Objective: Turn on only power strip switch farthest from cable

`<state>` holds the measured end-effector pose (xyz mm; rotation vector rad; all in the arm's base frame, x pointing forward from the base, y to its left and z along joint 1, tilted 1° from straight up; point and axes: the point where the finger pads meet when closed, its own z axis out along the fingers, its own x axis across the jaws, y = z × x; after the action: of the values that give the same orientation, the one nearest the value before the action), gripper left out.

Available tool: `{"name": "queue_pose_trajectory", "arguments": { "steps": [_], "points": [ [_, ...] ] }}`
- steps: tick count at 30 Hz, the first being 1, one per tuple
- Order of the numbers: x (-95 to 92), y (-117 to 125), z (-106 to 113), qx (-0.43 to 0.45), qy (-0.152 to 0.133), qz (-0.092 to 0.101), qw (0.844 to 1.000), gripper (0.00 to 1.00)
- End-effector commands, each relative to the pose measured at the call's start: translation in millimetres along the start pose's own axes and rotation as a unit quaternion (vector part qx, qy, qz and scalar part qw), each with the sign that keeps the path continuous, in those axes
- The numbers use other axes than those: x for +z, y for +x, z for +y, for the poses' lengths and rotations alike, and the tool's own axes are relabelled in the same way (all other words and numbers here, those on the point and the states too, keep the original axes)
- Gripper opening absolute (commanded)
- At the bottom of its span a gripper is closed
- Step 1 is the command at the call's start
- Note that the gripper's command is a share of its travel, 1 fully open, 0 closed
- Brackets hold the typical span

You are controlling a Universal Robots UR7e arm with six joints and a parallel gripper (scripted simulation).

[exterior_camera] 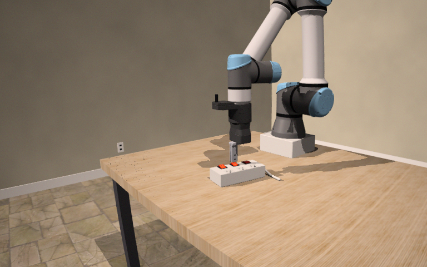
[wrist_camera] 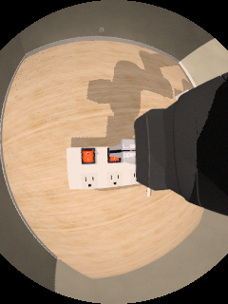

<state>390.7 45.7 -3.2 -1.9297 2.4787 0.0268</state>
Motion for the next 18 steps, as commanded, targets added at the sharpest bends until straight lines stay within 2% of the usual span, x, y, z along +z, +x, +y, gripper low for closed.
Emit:
{"name": "queue_pose_trajectory", "arguments": {
  "steps": [1,18],
  "points": [
    [-0.4,0.0,-0.4,0.0,0.001,0.0,1.0,0.0],
    [1.4,0.0,-0.4,0.0,0.001,0.0,1.0,0.0]
  ]
}}
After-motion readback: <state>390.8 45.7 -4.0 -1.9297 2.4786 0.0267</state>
